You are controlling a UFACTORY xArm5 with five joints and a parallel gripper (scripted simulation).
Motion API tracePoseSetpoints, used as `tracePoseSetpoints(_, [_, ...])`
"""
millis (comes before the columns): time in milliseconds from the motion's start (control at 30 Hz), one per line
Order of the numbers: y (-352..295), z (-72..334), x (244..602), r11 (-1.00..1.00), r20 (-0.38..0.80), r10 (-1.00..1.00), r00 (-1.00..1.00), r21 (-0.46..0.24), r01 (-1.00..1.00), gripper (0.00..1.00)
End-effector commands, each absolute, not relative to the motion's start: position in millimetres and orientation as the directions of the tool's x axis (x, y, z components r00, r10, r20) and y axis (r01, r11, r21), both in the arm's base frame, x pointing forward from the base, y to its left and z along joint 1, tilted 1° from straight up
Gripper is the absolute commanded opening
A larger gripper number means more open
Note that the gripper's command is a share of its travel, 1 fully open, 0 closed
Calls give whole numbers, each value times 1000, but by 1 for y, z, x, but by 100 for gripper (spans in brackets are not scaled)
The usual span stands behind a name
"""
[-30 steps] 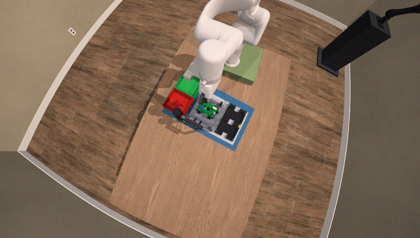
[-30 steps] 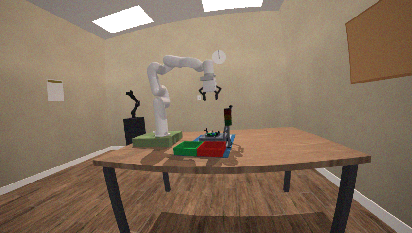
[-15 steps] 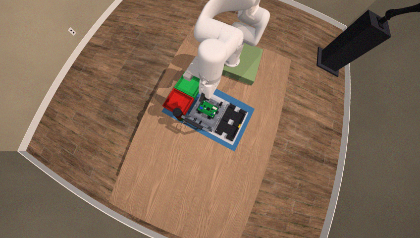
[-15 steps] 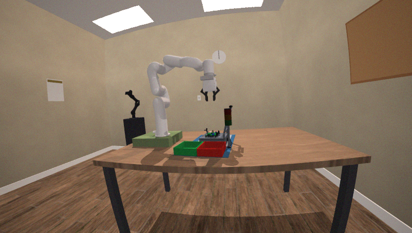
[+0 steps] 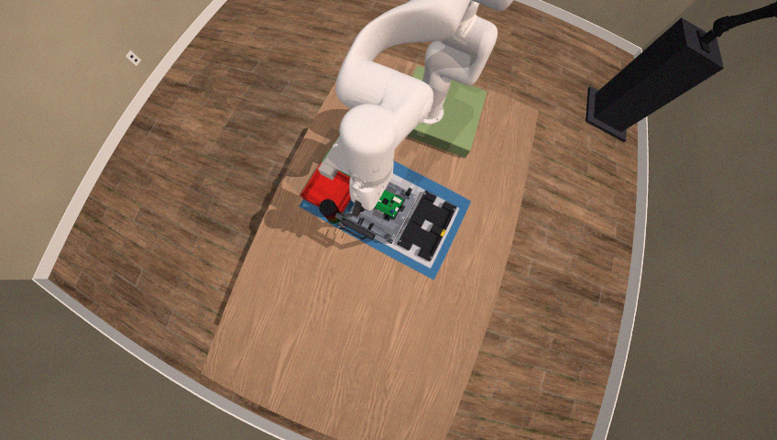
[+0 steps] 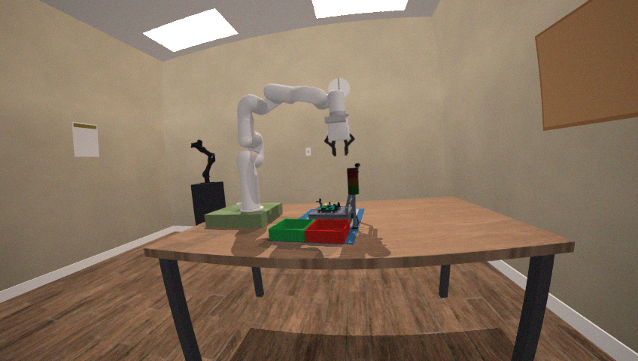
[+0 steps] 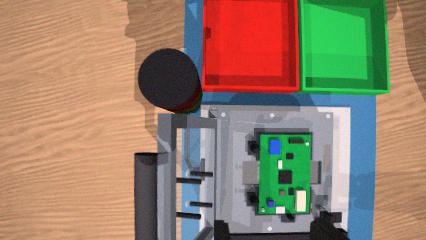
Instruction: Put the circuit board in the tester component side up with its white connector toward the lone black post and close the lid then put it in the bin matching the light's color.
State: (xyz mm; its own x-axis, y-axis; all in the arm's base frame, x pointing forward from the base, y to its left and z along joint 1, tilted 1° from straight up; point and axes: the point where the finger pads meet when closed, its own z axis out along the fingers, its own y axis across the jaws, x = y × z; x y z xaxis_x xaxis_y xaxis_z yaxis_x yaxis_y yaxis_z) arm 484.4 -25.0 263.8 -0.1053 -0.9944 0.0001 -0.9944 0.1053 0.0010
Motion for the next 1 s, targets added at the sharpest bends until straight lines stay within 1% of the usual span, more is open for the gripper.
tracePoseSetpoints(0, [-29,266,522,105,0,-994,-105,8,-994,52])
tracePoseSetpoints(167, [-32,266,551,105,0,-994,-105,8,-994,52])
tracePoseSetpoints(267, [-33,265,559,105,0,-994,-105,8,-994,52])
tracePoseSetpoints(633, [-33,265,561,105,0,-994,-105,8,-994,52])
tracePoseSetpoints(967, [-33,254,561,105,0,-994,-105,8,-994,52])
